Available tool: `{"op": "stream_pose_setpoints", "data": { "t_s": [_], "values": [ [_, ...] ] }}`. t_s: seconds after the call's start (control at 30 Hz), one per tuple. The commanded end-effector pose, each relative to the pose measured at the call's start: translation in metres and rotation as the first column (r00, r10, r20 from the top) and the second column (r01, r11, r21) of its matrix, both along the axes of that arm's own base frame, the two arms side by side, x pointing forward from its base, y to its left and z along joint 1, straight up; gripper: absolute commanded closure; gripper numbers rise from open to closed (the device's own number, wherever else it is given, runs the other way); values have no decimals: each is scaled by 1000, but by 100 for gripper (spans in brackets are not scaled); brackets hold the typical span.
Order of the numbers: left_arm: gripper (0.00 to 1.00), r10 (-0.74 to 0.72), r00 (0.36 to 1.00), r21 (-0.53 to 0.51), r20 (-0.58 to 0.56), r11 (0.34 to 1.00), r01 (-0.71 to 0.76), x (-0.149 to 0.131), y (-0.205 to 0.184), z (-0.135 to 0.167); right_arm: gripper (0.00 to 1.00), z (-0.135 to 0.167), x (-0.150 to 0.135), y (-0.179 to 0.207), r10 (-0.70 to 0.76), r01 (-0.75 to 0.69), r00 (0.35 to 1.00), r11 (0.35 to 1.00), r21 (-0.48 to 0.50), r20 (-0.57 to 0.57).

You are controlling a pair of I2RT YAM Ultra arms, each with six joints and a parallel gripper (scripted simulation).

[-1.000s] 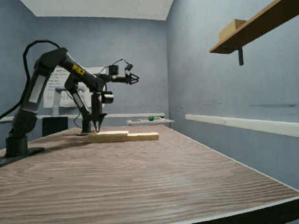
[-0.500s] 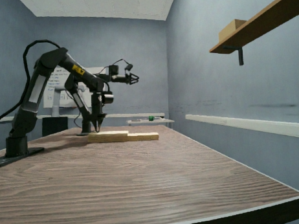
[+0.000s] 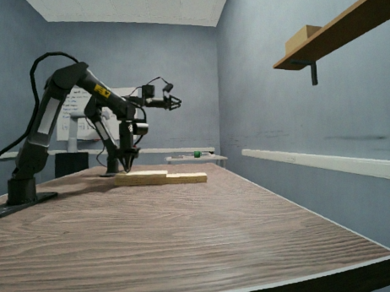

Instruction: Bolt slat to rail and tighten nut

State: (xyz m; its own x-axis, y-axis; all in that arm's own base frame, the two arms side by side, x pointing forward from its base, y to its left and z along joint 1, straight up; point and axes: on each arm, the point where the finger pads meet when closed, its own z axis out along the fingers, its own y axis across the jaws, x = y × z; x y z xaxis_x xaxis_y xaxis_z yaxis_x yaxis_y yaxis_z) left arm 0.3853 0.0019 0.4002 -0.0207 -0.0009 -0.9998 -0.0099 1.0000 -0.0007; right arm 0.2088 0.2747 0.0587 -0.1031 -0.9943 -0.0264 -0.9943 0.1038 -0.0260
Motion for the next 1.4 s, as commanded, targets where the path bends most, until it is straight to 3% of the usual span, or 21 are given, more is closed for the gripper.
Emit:
{"op": "stream_pose_setpoints", "data": {
  "t_s": [0.0,0.6,1.0,1.37],
  "values": [
    [0,-10,999,1,33,1000,10,-5,-1,12,88,-8,-8,1,-95,95,995,995,1,-24],
    [0,-10,999,1,33,1000,10,-5,-1,12,88,-8,-8,1,-402,403,915,915,2,-32],
    [0,-10,999,1,33,1000,10,-5,-1,12,88,-9,-9,0,-575,576,817,818,-3,-37],
    [0,-10,999,1,33,1000,10,-5,-1,12,88,-11,-10,-2,-740,740,672,673,-13,-39]
  ]
}}
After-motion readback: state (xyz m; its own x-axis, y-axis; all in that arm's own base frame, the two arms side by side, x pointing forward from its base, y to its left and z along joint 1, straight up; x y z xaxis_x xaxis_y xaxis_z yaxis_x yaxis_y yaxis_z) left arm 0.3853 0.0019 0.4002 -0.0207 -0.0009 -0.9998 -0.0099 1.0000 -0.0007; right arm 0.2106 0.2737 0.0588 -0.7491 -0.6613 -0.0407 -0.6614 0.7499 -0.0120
